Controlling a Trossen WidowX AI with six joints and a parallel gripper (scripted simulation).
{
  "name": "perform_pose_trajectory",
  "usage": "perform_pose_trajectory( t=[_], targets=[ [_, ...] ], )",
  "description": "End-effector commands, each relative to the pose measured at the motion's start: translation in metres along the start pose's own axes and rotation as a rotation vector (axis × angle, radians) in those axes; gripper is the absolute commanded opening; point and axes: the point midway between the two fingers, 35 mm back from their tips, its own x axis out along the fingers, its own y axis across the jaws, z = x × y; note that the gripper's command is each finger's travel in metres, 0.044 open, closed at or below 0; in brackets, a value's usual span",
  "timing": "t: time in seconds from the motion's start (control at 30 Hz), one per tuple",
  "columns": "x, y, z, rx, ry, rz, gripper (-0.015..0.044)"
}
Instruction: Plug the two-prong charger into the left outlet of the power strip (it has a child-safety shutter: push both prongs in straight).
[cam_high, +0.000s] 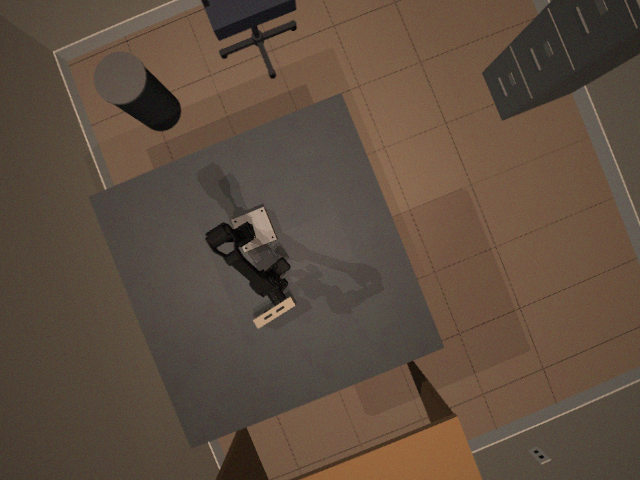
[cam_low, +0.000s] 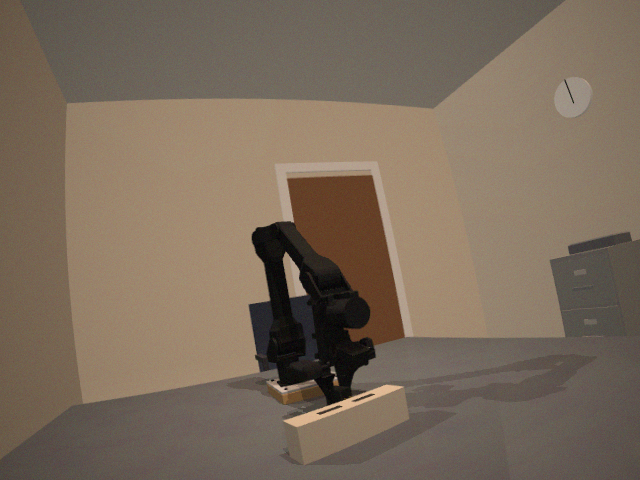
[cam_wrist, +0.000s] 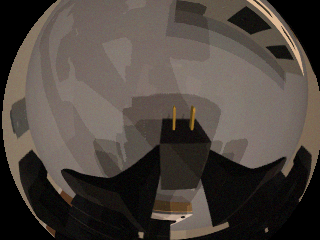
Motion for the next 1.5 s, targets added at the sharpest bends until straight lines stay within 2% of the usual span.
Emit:
perform_pose_trajectory(
  t=[0.0,0.4,1.47],
  targets=[
    [-0.006,0.0,0.001,0.001,-0.002,-0.001,0.0],
    [-0.054,0.002,-0.007,0.004,0.002,-0.006,0.0],
    [-0.017,-0.047,0.025,0.098,-0.004,0.0,0.0]
  ],
)
